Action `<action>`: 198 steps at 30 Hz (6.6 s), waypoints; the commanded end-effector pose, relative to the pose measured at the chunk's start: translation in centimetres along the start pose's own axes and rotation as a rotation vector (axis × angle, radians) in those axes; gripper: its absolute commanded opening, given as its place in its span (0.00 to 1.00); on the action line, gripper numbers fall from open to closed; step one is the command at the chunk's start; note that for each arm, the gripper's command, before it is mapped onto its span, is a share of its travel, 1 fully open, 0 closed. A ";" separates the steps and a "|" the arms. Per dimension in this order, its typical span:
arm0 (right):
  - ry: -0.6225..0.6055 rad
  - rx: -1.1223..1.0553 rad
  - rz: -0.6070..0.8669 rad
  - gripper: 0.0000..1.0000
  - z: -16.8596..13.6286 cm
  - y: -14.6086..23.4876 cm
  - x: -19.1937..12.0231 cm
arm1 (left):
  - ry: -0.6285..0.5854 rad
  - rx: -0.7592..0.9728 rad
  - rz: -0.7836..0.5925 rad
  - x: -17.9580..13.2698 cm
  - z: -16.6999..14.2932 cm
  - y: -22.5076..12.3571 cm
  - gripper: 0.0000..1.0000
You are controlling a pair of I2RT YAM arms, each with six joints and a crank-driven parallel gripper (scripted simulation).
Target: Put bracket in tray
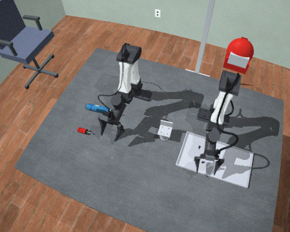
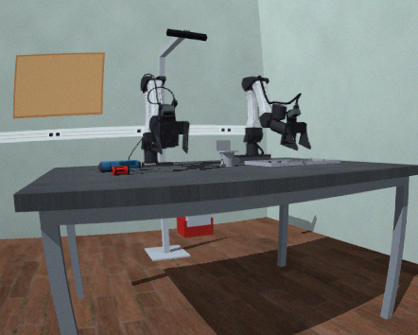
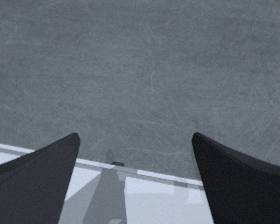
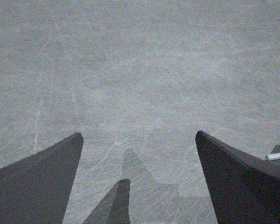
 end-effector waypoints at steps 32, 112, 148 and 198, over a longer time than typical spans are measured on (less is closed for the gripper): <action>-0.052 -0.169 0.696 1.00 22.1 10.0 -24.9 | 0.466 -0.157 0.108 -11.0 -1.8 -18.2 1.00; -0.115 -0.203 0.932 1.00 20.6 2.7 -35.8 | 0.912 1.408 -1.007 -21.5 1.5 -24.2 0.29; -0.115 -0.203 0.932 1.00 20.6 2.7 -35.8 | 0.880 1.391 -1.021 -22.0 3.2 -24.3 0.00; -0.292 -0.128 1.100 1.00 27.0 25.3 -26.8 | 0.837 1.576 -1.067 -11.7 4.1 3.1 0.00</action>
Point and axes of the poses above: on each arm, the point where the finger pads meet when closed, its own x axis out along the fingers, its own y axis across the jaws, z = x × y, the point moved 6 cm from there along -x, back along the fingers, and after that the axes turned 2 degrees about -x, right-handed, at the moved point
